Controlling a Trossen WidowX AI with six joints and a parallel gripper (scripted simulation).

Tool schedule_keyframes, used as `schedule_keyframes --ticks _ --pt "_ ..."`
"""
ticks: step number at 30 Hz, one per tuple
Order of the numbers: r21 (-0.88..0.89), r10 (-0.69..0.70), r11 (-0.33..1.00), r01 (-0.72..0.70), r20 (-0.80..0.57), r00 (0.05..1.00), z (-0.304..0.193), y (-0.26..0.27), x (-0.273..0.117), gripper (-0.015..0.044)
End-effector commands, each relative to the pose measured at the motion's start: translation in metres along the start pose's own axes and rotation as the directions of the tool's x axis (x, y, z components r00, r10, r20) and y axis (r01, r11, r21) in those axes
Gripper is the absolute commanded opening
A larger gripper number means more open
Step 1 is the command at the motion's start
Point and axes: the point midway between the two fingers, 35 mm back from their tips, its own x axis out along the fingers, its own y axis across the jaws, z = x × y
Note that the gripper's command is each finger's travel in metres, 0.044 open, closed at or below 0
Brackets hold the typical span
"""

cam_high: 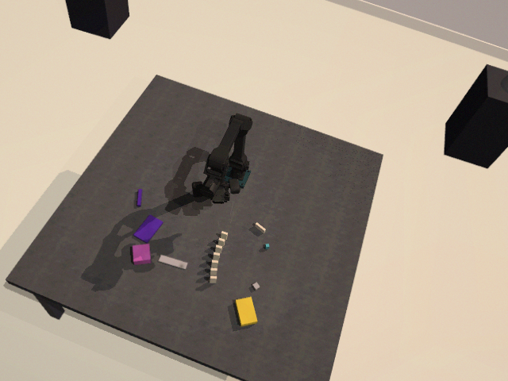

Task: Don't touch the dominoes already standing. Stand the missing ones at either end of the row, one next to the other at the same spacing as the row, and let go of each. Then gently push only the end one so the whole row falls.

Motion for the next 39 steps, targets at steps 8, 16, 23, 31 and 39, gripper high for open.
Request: schedule_keyframes --ticks 8,16,23,31,39 --pt "0.475 -0.001 0.88 -0.004 0.011 1.0 0.077 0.049 -0.005 0.0107" --pt "0.475 -0.001 0.88 -0.004 0.011 1.0 0.077 0.049 -0.005 0.0107" --pt "0.475 -0.001 0.88 -0.004 0.011 1.0 0.078 0.049 0.001 0.0107" --pt "0.475 -0.001 0.88 -0.004 0.011 1.0 0.084 0.047 0.035 0.0107" --pt "0.475 -0.001 0.88 -0.004 0.011 1.0 0.085 0.047 0.069 0.0107"
